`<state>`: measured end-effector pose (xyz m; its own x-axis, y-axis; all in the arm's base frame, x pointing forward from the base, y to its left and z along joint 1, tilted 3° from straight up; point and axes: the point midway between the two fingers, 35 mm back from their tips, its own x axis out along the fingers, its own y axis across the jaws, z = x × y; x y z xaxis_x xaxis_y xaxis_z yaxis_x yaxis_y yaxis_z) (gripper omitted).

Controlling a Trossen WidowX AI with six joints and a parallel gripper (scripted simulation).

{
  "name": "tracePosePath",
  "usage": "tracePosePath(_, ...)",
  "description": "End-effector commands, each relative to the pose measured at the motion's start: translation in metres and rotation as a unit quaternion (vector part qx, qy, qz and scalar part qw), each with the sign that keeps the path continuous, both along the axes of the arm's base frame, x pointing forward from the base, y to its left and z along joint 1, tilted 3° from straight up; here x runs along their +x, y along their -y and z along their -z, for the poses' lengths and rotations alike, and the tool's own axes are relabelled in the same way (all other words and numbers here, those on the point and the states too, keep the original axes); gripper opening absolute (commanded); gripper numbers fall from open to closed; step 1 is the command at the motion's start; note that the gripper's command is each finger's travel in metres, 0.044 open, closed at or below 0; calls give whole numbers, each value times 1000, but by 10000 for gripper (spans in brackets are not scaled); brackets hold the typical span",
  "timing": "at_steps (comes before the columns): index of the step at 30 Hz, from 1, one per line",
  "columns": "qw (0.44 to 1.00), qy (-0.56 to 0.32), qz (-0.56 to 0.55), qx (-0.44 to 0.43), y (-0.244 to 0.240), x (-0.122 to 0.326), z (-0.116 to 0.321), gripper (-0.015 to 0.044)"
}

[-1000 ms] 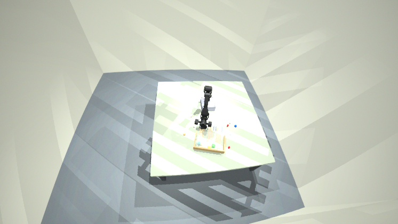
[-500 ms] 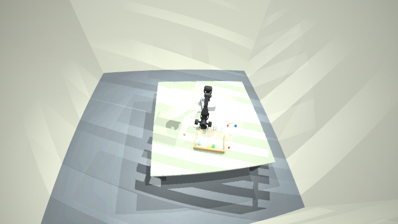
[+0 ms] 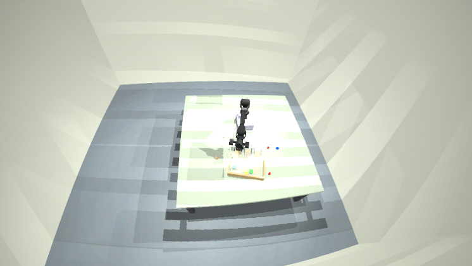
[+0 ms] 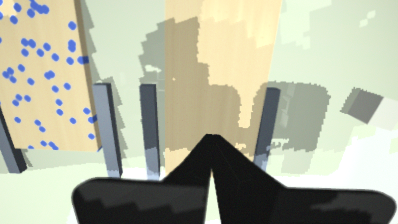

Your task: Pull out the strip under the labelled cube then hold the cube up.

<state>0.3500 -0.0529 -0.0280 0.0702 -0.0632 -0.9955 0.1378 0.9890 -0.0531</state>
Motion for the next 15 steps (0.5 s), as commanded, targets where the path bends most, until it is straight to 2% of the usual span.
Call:
tracePosePath(1, 1000, -11, 0, 2, -1, -12, 5, 0)
tracePosePath(15, 1000, -12, 0, 2, -3, -33, 7, 0)
